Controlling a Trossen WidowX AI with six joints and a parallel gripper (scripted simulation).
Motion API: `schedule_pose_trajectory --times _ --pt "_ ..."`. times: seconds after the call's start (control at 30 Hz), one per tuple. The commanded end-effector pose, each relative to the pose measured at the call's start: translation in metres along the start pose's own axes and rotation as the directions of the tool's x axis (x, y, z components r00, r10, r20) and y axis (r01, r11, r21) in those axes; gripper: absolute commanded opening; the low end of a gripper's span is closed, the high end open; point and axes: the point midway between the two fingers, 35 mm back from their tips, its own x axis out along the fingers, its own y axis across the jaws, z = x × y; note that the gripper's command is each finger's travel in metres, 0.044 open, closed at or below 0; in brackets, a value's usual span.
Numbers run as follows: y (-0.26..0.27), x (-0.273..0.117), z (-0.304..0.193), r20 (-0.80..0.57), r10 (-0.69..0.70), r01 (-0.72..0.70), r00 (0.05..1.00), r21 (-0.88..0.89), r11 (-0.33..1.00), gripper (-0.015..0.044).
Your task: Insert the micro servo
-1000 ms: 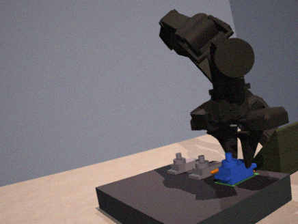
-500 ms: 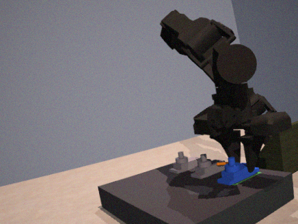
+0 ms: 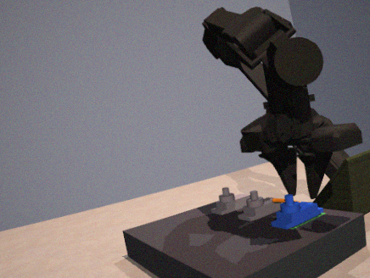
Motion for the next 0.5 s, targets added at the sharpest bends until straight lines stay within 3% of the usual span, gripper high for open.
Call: schedule_pose_trajectory --times 0.0,0.23,0.47 --pt "0.0 -0.015 0.0 0.005 0.012 -0.012 1.0 0.009 1.0 0.0188" --pt "-0.002 -0.015 -0.001 0.005 0.012 -0.012 1.0 0.009 1.0 0.0188" --pt "0.003 -0.035 0.034 0.005 0.008 -0.008 1.0 0.005 1.0 0.0371"
